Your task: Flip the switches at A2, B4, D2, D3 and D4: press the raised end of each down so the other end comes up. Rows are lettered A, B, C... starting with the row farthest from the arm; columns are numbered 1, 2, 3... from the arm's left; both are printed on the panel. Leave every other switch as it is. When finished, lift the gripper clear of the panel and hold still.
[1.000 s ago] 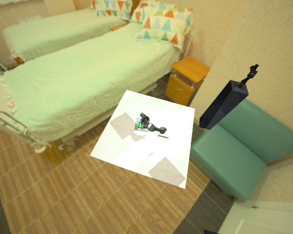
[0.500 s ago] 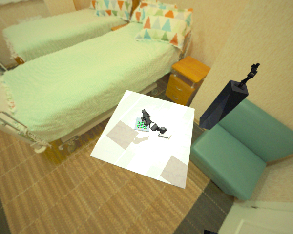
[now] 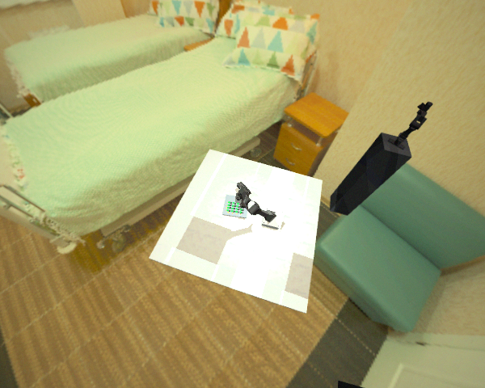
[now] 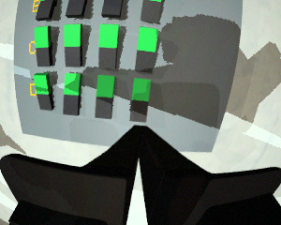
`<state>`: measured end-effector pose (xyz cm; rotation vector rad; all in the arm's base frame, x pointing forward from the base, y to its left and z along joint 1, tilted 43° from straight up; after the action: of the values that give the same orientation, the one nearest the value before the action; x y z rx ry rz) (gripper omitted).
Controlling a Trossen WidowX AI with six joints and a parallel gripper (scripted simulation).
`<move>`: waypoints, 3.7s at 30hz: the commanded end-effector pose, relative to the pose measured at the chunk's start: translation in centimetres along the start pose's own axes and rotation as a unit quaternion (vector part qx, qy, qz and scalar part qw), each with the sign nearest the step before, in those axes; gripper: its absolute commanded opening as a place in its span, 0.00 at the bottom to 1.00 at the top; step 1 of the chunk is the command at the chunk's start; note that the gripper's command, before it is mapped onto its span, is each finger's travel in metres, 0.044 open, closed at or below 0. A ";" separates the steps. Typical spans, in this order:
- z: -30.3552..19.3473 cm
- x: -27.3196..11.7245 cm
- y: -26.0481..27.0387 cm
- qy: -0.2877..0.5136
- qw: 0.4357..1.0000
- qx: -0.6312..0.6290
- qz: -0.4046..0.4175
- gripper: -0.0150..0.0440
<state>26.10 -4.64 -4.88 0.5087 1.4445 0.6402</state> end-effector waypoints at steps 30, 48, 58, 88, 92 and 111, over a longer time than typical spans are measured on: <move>0.0 2.6 0.0 -0.005 1.000 0.001 0.003 0.25; 0.0 2.8 0.0 -0.005 1.000 0.001 0.003 0.25; 0.0 2.9 0.0 -0.005 1.000 0.001 0.003 0.25; 0.2 -3.3 0.0 0.008 1.000 0.001 0.000 0.25; 0.2 -3.3 0.0 0.008 1.000 0.001 0.000 0.25; 6.9 -3.9 4.8 0.007 1.000 0.000 0.002 0.25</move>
<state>32.36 -3.39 1.60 0.5002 1.4604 0.6473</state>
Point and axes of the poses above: the point midway between the two fingers, 35 mm back from their tips, its own x axis out along the fingers, its own y axis across the jaws, z = x × y, the point moved 1 cm from there along -x, back along the fingers, and after that the axes turned 4 degrees about x, right-handed, at the moved point
